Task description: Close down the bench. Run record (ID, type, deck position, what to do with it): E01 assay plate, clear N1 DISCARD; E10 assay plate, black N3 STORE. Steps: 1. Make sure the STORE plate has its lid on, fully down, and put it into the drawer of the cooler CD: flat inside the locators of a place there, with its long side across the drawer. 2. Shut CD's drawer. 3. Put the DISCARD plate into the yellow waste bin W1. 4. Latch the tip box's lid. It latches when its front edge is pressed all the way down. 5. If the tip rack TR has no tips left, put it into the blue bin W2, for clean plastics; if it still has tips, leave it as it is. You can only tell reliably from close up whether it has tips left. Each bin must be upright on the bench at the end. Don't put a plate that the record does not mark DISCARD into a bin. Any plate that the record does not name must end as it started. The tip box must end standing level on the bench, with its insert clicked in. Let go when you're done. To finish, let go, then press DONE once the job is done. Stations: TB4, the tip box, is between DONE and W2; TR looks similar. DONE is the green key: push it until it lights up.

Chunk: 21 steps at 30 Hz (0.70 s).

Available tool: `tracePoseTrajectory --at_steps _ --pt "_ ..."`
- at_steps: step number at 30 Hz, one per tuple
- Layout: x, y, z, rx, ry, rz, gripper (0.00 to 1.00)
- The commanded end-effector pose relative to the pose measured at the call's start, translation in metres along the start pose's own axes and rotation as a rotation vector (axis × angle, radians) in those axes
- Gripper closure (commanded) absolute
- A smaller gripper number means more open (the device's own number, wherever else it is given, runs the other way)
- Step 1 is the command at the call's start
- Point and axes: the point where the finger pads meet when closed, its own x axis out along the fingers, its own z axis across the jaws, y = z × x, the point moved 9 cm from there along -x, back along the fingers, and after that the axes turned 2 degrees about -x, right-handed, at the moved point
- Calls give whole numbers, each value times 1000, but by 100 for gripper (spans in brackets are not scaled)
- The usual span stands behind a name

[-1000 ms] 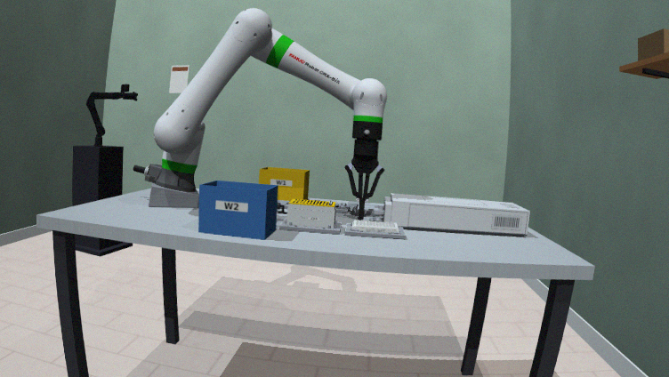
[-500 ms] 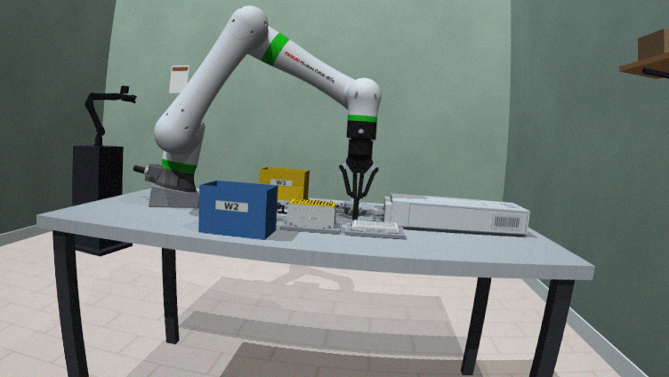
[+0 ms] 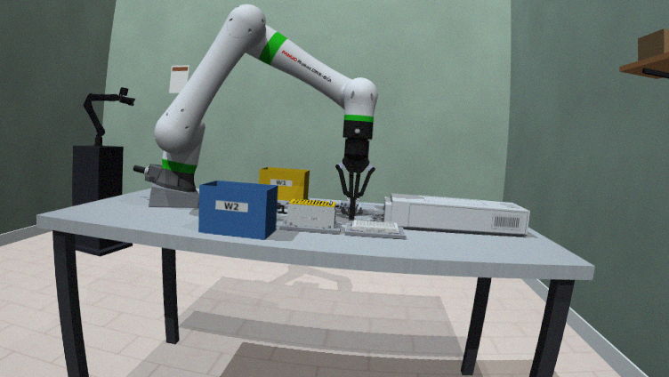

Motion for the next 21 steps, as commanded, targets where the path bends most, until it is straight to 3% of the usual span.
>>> tracePoseTrajectory --at_steps 1,21 --pt "-1 0 1 0 -2 0 90" --pt "-21 0 0 0 -2 0 90"
